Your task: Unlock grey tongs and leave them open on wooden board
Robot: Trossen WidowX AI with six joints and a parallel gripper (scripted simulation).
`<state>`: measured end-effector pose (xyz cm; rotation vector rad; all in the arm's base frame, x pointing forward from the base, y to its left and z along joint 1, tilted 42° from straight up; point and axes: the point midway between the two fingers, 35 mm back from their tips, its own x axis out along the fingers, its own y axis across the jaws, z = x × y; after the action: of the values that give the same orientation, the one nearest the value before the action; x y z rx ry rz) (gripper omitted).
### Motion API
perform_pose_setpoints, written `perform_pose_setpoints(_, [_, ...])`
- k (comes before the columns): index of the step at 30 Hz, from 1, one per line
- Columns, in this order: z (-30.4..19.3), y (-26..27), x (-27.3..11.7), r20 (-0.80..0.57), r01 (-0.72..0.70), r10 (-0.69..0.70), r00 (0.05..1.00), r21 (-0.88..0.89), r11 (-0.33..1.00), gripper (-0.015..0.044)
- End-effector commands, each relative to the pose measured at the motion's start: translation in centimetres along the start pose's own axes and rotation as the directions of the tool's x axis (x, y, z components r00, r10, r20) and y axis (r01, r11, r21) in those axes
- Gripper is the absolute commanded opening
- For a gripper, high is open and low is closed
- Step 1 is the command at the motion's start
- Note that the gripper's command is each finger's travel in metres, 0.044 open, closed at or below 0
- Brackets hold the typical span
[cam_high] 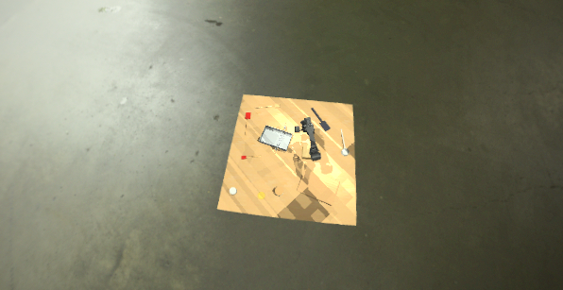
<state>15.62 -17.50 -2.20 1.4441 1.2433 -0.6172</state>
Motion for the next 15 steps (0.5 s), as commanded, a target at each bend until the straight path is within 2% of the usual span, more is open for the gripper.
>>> perform_pose_setpoints(1, [1.0,4.5,2.3,-0.105,0.038,-0.031,0.994,0.072,0.997,0.044])
perform_pose_setpoints(7, [0.1,11.4,7.7,-0.263,0.184,-0.125,0.957,0.214,0.959,0.044])
perform_pose_setpoints(15, [-4.5,17.7,15.6,-0.405,0.425,-0.273,0.872,0.351,0.834,0.044])
